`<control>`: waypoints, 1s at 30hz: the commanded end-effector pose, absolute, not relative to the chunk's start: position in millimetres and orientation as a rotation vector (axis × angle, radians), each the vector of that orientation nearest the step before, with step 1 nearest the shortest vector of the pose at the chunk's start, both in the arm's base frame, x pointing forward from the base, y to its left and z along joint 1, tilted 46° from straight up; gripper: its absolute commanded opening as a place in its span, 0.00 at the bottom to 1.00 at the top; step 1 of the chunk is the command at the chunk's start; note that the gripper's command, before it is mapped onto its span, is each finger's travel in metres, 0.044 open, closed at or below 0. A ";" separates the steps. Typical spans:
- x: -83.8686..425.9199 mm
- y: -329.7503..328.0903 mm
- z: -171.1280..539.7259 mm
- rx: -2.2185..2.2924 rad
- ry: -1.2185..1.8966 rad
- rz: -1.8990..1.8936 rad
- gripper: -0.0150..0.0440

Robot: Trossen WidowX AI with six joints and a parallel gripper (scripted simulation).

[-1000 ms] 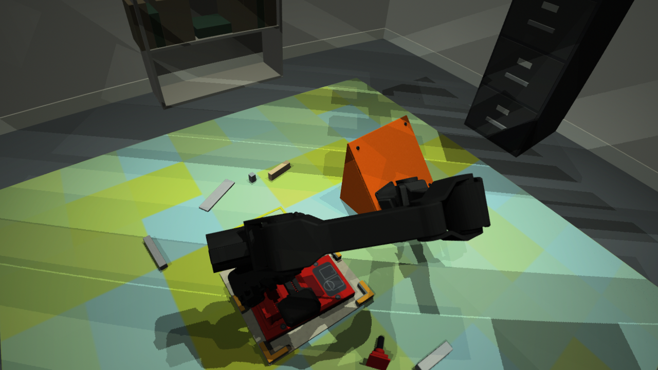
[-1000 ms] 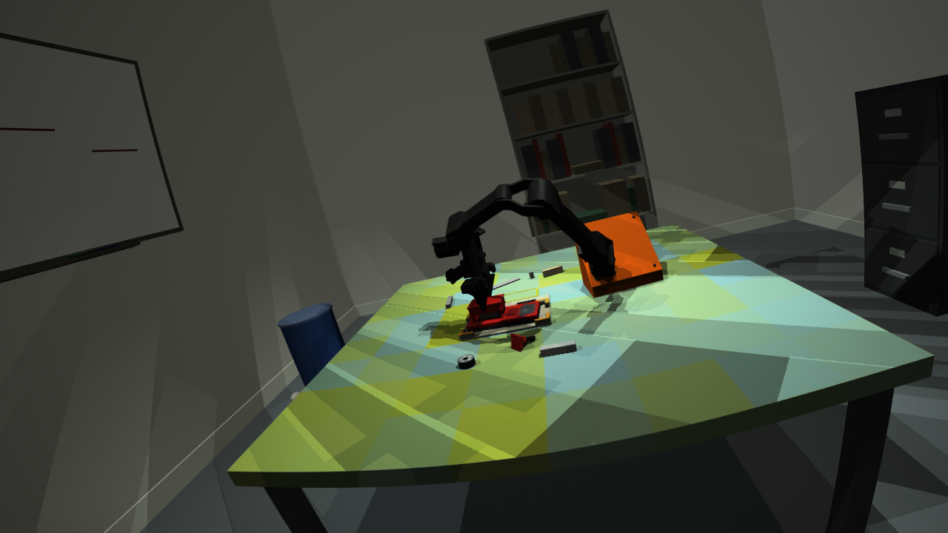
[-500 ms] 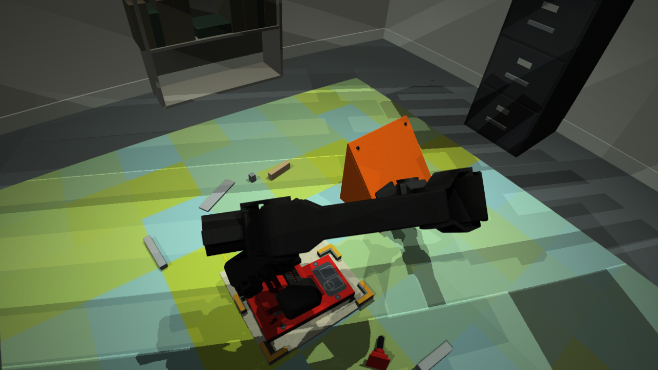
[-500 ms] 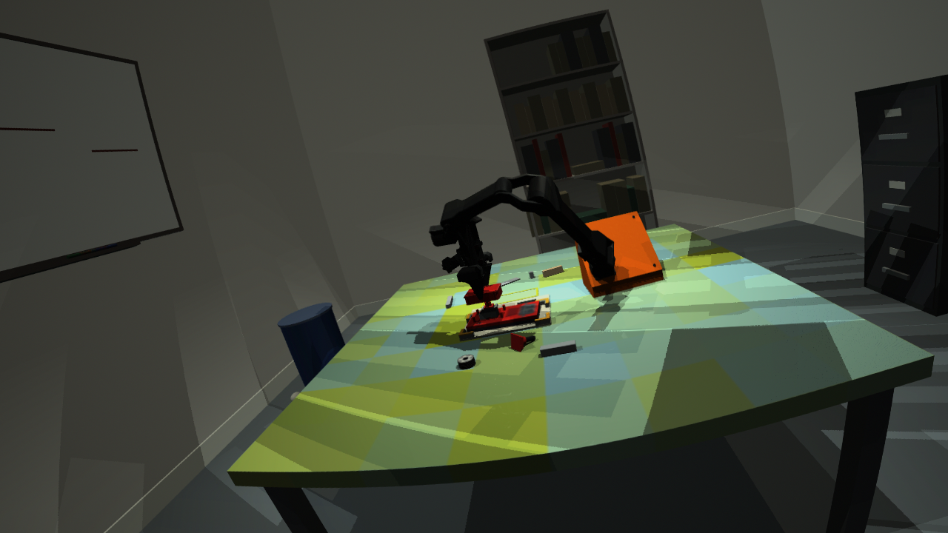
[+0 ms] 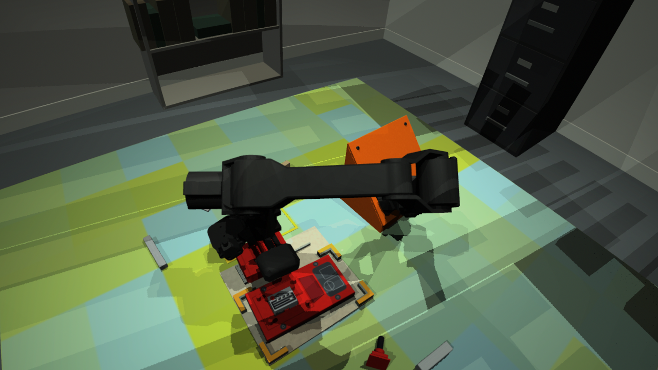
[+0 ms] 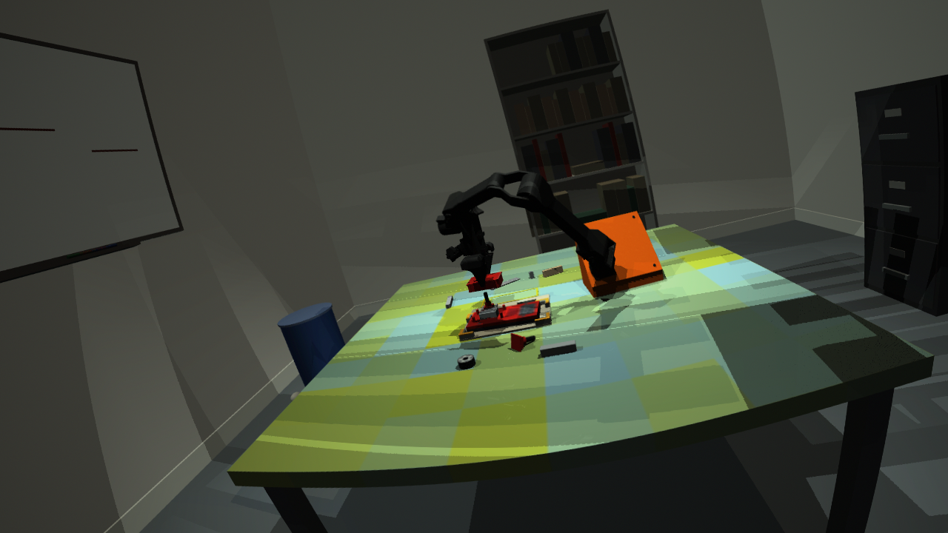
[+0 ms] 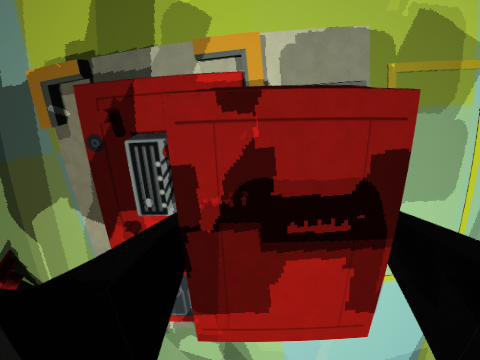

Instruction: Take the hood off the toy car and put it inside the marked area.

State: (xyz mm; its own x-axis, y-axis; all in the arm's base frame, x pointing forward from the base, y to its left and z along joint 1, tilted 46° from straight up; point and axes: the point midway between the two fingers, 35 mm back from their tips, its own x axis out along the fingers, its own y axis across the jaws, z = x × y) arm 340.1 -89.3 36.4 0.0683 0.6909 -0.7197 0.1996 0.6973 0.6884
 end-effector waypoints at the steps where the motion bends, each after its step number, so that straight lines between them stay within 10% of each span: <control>1: 330.9 -115.4 14.3 0.763 1.492 0.426 0.25; 30: 284.3 -176.7 -59.8 0.769 1.494 0.442 0.25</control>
State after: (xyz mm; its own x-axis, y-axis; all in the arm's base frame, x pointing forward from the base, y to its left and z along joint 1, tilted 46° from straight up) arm 284.2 -179.4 -56.6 0.0657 0.6945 -0.7165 0.1947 0.6953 0.6919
